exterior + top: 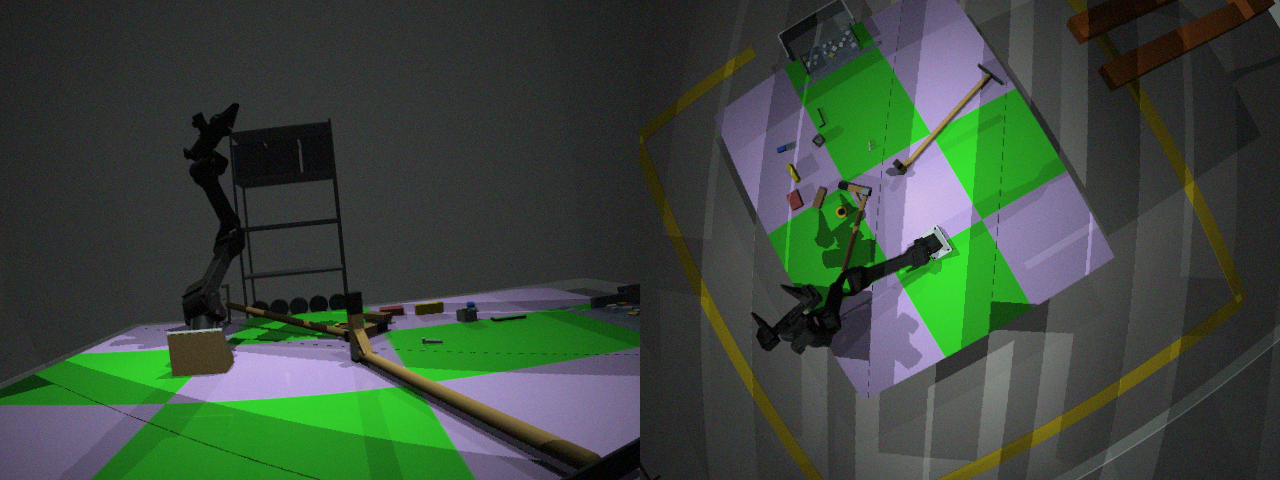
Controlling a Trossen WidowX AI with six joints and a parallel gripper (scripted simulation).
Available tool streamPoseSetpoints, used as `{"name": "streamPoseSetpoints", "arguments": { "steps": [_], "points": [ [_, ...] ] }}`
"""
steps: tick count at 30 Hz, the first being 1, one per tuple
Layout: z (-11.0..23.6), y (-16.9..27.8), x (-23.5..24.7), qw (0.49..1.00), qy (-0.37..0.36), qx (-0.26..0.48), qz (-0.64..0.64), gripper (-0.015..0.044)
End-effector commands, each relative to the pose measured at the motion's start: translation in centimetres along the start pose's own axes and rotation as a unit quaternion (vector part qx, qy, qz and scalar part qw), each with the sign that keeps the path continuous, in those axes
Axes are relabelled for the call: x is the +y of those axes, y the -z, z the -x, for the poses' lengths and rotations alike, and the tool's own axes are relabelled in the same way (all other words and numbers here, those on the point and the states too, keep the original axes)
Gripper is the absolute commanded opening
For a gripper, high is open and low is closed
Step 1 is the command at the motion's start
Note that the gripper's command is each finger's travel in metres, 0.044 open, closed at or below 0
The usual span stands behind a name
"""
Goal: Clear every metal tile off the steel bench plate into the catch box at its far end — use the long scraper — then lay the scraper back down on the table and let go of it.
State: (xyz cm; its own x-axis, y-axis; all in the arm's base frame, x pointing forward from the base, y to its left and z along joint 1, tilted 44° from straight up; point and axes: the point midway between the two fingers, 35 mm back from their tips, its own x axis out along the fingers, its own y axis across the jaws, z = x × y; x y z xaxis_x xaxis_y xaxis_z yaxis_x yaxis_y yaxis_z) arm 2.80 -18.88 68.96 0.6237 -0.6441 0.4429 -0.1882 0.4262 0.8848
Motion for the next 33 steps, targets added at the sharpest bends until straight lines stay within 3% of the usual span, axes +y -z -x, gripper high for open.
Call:
{"name": "streamPoseSetpoints", "arguments": {
  "steps": [1, 33],
  "points": [
    [-0.7, -0.7, 0.3, 1.000, -0.007, 0.000, 0.003, 0.0440],
    [-4.9, -4.2, -0.3, 1.000, -0.019, -0.007, 0.021, 0.0440]
  ]
}}
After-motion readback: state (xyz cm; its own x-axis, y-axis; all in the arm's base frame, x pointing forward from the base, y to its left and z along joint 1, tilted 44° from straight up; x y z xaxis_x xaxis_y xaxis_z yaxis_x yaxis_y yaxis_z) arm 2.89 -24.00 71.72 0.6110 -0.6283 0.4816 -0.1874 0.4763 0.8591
